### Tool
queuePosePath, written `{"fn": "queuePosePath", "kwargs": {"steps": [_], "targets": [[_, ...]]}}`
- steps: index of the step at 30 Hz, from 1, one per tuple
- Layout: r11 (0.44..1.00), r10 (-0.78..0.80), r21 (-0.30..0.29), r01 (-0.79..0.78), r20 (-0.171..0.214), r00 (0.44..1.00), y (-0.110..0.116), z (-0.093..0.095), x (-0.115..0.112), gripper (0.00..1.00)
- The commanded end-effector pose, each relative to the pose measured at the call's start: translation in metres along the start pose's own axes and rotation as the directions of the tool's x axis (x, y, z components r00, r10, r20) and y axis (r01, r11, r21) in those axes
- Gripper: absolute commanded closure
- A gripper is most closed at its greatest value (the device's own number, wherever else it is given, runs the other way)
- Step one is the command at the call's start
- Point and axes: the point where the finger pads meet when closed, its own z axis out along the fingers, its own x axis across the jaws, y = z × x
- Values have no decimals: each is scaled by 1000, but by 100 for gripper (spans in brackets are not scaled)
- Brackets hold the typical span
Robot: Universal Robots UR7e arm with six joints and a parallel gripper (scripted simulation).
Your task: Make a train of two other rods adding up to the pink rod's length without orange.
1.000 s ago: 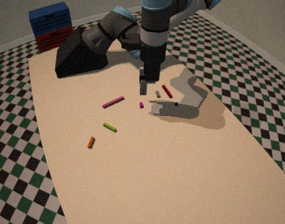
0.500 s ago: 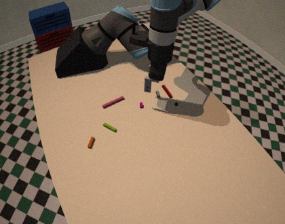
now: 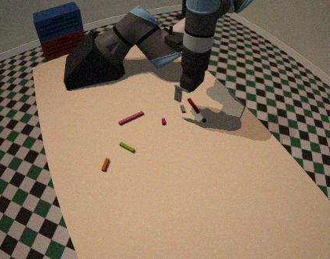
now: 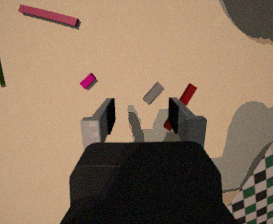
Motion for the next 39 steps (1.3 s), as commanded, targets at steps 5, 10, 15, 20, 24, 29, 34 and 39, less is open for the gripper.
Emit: {"fn": "queuePosePath", "kwargs": {"steps": [5, 10, 15, 20, 24, 29, 34, 39], "targets": [[963, 271, -1, -271, -2, 963, 9, 5, 28, 0], [920, 391, -1, -391, -3, 920, 13, 7, 42, 0], [897, 441, -1, -441, -3, 897, 15, 8, 48, 0], [874, 487, -1, -487, -4, 874, 17, 9, 53, 0], [868, 497, -1, -497, -4, 868, 17, 9, 54, 0], [867, 499, -1, -499, -4, 867, 17, 9, 53, 46], [867, 499, -1, -499, -4, 867, 17, 9, 53, 46], [867, 498, -1, -498, -4, 867, 17, 9, 53, 46]]}}
